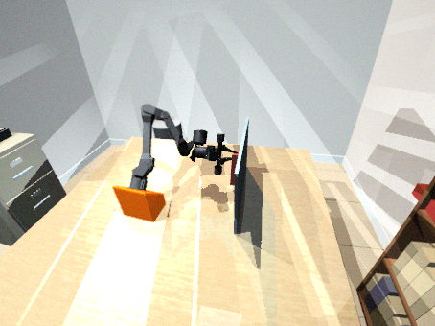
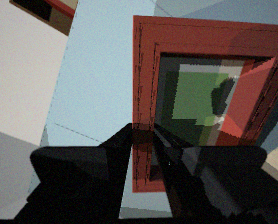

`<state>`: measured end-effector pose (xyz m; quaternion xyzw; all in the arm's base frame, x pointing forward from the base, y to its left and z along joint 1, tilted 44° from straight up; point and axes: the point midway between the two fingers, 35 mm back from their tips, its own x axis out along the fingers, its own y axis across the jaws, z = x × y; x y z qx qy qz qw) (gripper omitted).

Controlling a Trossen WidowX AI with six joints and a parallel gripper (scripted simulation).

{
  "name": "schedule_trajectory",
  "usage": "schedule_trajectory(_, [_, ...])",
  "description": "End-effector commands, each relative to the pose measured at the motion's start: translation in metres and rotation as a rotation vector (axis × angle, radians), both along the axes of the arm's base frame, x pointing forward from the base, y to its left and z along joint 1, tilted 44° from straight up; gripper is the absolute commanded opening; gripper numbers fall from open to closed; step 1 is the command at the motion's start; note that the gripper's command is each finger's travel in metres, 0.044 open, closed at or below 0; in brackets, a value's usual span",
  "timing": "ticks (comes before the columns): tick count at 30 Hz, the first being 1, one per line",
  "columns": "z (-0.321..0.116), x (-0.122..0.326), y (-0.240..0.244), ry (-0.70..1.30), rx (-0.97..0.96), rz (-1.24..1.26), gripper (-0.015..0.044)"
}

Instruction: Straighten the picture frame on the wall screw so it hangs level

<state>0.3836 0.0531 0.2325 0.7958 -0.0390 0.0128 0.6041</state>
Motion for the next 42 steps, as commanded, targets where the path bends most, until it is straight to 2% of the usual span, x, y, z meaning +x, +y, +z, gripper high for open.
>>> schedule_trajectory(1, [0.0046,-0.0003,-0.0014,-0.009,0.004,-0.003,0.0000])
schedule_trajectory(42, [0.0076,-0.0006,-0.0030,-0.009,0.004,-0.003,0.0000])
